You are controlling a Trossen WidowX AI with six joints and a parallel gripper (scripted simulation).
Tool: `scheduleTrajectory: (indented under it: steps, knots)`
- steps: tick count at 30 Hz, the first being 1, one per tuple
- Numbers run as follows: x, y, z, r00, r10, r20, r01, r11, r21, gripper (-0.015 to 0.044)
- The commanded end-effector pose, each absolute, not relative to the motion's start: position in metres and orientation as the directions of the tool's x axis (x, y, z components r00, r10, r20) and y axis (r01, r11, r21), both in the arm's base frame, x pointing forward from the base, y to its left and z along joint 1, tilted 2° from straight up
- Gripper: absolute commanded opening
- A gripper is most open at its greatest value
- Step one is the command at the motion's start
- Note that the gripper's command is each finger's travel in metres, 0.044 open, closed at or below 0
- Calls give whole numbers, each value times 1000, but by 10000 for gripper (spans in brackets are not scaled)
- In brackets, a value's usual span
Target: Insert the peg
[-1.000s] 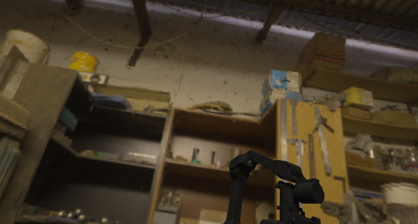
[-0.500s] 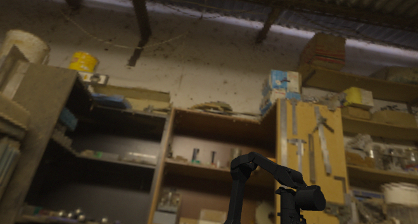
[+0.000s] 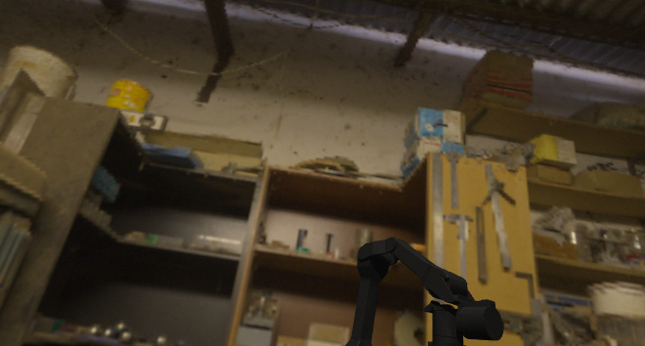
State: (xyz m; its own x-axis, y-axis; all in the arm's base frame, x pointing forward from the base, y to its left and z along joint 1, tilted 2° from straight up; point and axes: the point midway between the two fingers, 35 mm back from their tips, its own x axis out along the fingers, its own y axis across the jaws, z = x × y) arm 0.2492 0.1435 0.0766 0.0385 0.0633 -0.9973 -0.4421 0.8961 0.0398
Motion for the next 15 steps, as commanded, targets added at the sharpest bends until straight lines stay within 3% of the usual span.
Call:
scheduleTrajectory:
  steps: [1,15]
  knots:
    - [247,142,66,27,52,-998,-437,899,36,440]
    - [247,142,54,27,52,-998,-437,899,36,440]
